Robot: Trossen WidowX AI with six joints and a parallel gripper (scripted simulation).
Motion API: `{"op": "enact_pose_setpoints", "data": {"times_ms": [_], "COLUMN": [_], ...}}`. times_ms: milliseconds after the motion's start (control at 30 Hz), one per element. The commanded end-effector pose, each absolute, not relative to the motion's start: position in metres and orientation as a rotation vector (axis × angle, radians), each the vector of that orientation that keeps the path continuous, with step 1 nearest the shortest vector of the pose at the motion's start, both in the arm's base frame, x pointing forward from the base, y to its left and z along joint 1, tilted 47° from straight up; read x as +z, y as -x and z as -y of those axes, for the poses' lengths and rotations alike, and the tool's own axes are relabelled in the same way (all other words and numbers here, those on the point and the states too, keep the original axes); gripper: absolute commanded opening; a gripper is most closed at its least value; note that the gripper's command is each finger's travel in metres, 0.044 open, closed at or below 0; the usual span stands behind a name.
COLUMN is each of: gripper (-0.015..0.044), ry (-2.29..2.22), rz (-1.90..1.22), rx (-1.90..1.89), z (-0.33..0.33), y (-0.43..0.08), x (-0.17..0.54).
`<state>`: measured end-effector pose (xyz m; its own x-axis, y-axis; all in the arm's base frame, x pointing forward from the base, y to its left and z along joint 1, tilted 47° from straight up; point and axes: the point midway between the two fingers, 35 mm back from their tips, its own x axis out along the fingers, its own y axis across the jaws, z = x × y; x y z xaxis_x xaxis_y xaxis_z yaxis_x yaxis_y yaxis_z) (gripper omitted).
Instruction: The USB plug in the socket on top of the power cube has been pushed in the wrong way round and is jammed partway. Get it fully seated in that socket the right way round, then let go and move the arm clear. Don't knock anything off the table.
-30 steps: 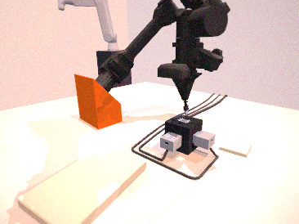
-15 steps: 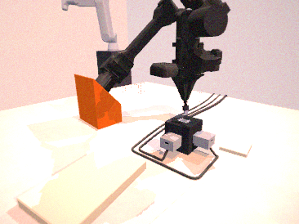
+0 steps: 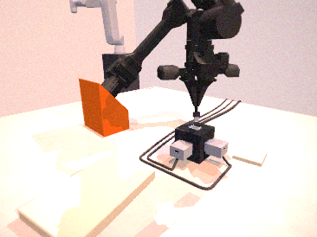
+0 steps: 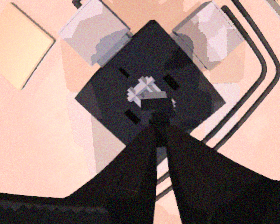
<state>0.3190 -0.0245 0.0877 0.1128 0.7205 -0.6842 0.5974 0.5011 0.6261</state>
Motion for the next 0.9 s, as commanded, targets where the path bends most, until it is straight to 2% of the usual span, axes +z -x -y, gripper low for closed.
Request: {"op": "enact_pose_setpoints", "data": {"times_ms": [0, 867], "gripper": [0.0, 0.0], "ry": [-1.24, -1.749], "rz": [-1.587, -1.665], "rx": [0.061, -0.518], "z": [0.0242, 0.0242], "y": [-0.3186, -0.3186], "x": [0.0871, 0.0871]}}
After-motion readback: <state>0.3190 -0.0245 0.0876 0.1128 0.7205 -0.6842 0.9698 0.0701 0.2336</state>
